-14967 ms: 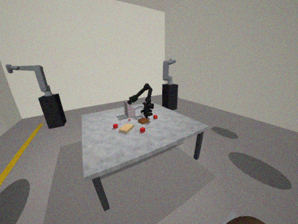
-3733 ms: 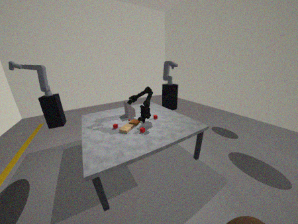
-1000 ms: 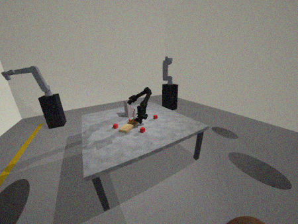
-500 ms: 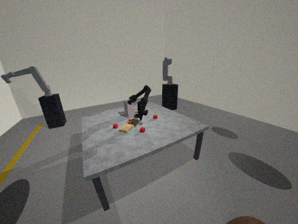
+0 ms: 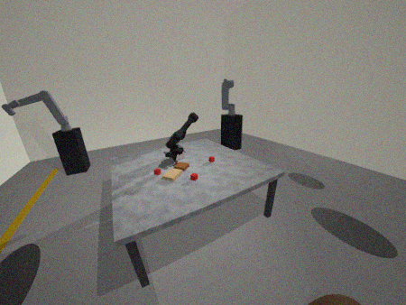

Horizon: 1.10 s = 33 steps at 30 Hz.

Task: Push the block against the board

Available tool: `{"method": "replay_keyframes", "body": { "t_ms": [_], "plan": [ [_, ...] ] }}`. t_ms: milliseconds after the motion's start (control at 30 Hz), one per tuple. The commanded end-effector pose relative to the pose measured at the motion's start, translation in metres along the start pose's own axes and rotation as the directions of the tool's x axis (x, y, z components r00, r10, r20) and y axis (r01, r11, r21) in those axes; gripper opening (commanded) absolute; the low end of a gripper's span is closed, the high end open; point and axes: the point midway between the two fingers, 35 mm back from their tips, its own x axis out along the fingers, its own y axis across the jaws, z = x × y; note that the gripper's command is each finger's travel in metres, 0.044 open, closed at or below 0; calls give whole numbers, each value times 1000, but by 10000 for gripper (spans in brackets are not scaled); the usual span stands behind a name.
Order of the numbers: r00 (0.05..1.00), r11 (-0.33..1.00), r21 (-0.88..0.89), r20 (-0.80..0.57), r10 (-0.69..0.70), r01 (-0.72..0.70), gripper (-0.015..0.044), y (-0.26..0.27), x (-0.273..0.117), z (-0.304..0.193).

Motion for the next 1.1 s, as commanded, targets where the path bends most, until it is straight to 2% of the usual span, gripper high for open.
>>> {"method": "replay_keyframes", "body": {
  "t_ms": [0, 167, 300, 367, 1067],
  "plan": [
    [1000, 1000, -27, -1, 3, -3, 0, 7, 2, -17],
    [1000, 1000, -27, -1, 3, -3, 0, 7, 5, -17],
    [1000, 1000, -27, 1, 5, -5, 0, 8, 49, -16],
    [1000, 1000, -27, 2, 7, -7, 0, 9, 58, -17],
    [1000, 1000, -27, 2, 7, -6, 0, 9, 58, 9]
  ]
}}
